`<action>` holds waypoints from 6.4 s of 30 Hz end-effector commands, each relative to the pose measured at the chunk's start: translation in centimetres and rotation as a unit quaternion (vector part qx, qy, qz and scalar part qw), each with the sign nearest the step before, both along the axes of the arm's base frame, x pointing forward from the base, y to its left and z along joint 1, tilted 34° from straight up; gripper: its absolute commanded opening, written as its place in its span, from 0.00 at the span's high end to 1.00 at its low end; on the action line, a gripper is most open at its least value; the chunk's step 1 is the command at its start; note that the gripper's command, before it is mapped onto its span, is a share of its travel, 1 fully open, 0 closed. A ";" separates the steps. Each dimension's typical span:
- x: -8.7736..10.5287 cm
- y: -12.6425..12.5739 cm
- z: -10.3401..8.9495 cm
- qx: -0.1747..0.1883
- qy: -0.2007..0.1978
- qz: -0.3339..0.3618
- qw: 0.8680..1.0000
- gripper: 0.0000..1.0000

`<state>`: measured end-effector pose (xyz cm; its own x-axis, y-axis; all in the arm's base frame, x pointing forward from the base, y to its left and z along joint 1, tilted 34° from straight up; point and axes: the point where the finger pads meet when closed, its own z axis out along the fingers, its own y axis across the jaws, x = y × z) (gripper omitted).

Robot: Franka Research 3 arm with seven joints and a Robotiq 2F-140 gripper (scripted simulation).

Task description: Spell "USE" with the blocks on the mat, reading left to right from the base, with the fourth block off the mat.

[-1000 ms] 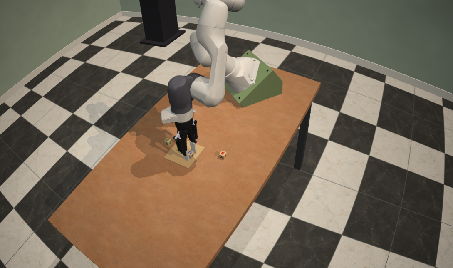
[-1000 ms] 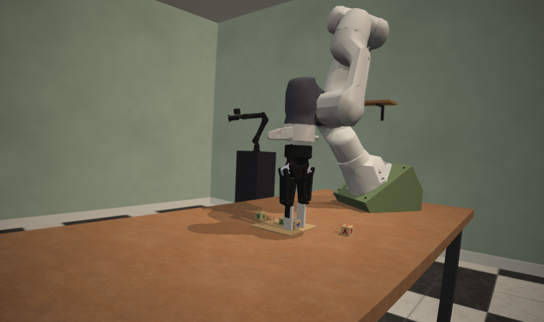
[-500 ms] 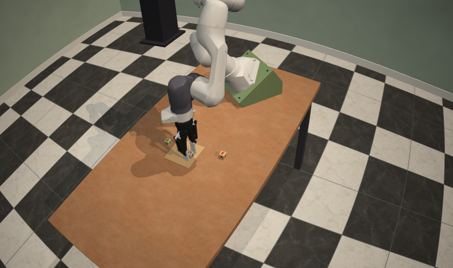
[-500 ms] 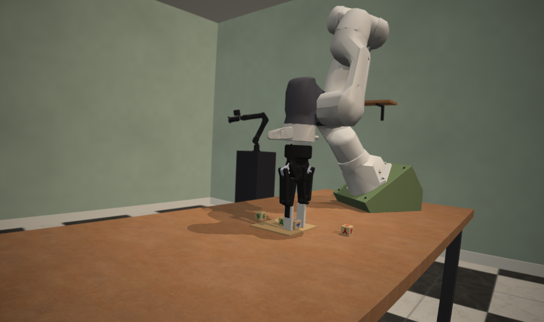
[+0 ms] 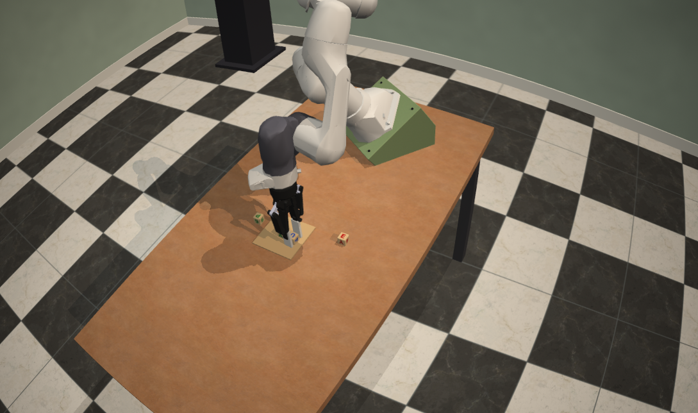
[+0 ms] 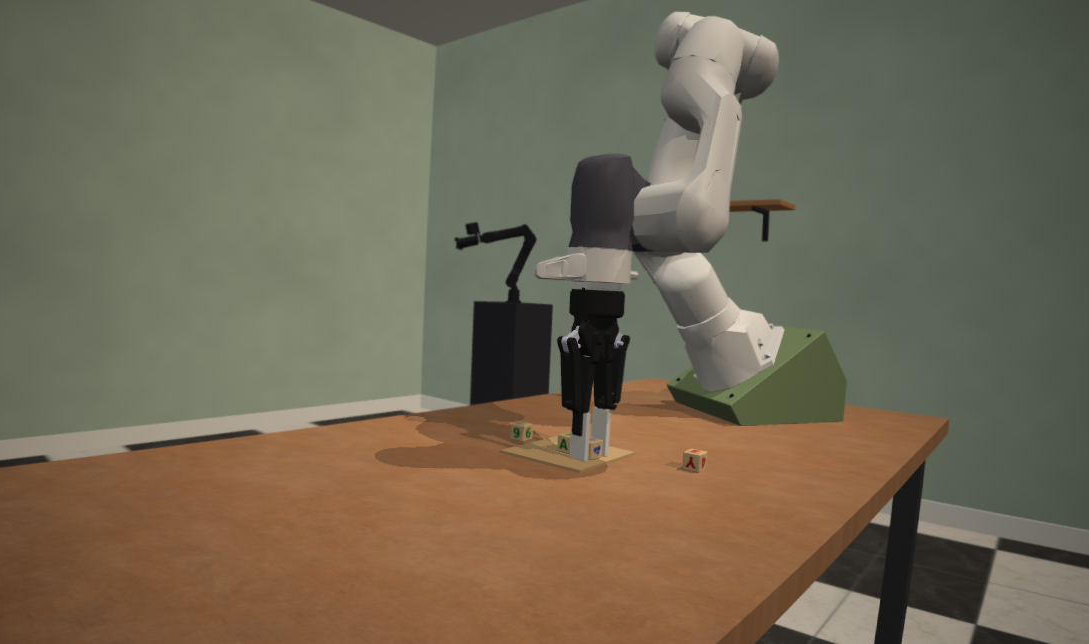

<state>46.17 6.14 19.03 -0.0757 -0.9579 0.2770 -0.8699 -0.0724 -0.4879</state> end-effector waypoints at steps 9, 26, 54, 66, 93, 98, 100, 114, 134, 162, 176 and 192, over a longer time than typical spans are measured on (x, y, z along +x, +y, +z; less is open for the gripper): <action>0.1 0.1 0.1 -0.001 -0.001 0.002 1.000 0.87; 0.1 0.1 0.1 -0.001 -0.001 0.002 1.000 0.87; -1.4 1.0 2.6 -0.001 -0.001 0.002 1.000 0.87; -4.6 2.8 8.0 -0.001 -0.001 0.002 1.000 0.87; -4.8 2.9 8.3 -0.001 -0.001 0.002 1.000 0.87; -4.8 2.9 8.3 -0.001 -0.001 0.002 1.000 0.87; -4.8 2.9 8.3 -0.001 -0.001 0.002 1.000 0.87; -2.8 1.7 4.7 0.000 -0.001 0.002 1.000 0.87; -0.4 0.2 0.4 0.000 -0.001 0.002 1.000 0.87; -0.4 0.2 0.3 0.000 -0.001 0.002 1.000 0.87; -0.4 0.2 0.3 0.000 -0.001 0.002 1.000 0.87; -0.5 0.0 0.3 -0.001 0.000 0.003 1.000 0.87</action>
<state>45.75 6.22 19.36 -0.0740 -0.9580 0.2771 -0.8690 -0.0744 -0.4892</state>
